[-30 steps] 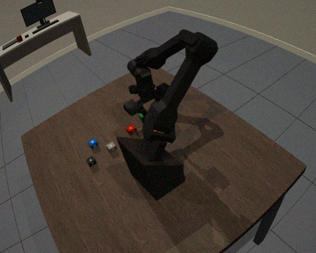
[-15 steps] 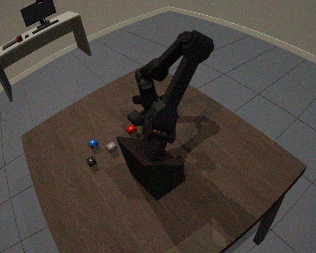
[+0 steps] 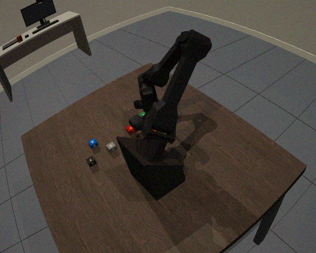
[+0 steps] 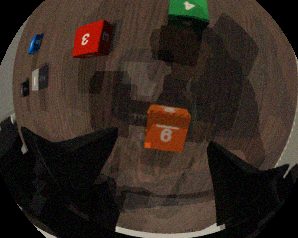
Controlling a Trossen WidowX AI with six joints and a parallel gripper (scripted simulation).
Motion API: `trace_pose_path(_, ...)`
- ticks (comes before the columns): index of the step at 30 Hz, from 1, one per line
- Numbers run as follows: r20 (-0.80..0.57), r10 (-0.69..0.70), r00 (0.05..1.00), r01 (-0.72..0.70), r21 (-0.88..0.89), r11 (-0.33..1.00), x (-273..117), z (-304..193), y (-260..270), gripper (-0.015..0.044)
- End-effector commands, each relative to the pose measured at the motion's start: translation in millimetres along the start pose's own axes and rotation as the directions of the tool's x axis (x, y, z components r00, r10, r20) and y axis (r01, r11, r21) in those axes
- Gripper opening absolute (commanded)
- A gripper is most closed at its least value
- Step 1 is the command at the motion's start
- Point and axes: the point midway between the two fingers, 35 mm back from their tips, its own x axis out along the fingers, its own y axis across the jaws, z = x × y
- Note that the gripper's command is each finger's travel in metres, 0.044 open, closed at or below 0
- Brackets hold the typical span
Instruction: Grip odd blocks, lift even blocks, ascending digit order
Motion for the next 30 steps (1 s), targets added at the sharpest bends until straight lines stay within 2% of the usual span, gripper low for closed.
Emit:
trace_pose_path(1, -0.006, 0.004, 1.000, -0.004, -0.010, 1.000, 6.3, -2.8, 2.0, 0.0400)
trace_pose_path(2, -0.006, 0.004, 1.000, -0.004, -0.010, 1.000, 6.5, -2.8, 2.0, 0.0400)
trace_pose_path(13, -0.006, 0.004, 1.000, -0.004, -0.010, 1.000, 6.5, -2.8, 2.0, 0.0120)
trace_pose_path(30, -0.006, 0.004, 1.000, -0.004, -0.010, 1.000, 6.5, -2.8, 2.0, 0.0120)
